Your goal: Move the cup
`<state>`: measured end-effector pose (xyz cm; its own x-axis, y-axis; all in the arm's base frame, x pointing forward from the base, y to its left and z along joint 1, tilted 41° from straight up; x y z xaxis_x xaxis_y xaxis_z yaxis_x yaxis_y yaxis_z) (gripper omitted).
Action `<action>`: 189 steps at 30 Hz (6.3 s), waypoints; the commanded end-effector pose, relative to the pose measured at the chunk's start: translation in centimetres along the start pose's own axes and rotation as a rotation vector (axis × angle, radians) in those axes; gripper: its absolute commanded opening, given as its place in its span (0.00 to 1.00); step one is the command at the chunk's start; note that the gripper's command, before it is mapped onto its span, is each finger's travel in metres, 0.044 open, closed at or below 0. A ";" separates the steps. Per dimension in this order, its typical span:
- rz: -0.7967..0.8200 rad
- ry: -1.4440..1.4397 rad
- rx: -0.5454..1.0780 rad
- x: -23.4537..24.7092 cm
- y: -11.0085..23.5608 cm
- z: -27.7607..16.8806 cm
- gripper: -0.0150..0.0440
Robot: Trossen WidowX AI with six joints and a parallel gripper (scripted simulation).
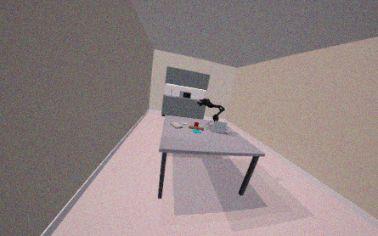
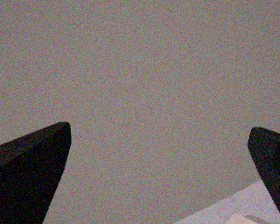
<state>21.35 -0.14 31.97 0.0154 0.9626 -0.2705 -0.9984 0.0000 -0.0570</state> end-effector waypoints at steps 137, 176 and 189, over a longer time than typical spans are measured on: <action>0.727 1.174 1.775 0.7 -5.0 -21.1 0.25; 0.725 1.164 1.767 7.4 -6.9 -24.4 0.25; 0.726 1.162 1.765 10.0 -7.6 -25.7 0.25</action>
<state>30.17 1.89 5.48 -0.9147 0.3754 -0.1501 0.1384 0.6396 0.7562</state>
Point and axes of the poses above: the point midway between the two fingers, 35 mm back from their tips, its own y axis back along the fingers, its own x axis across the jaws, z = x × y, the point moved 10 cm from there along y, back along the fingers, and after that the axes turned 14 degrees about y, right-handed, at the moved point
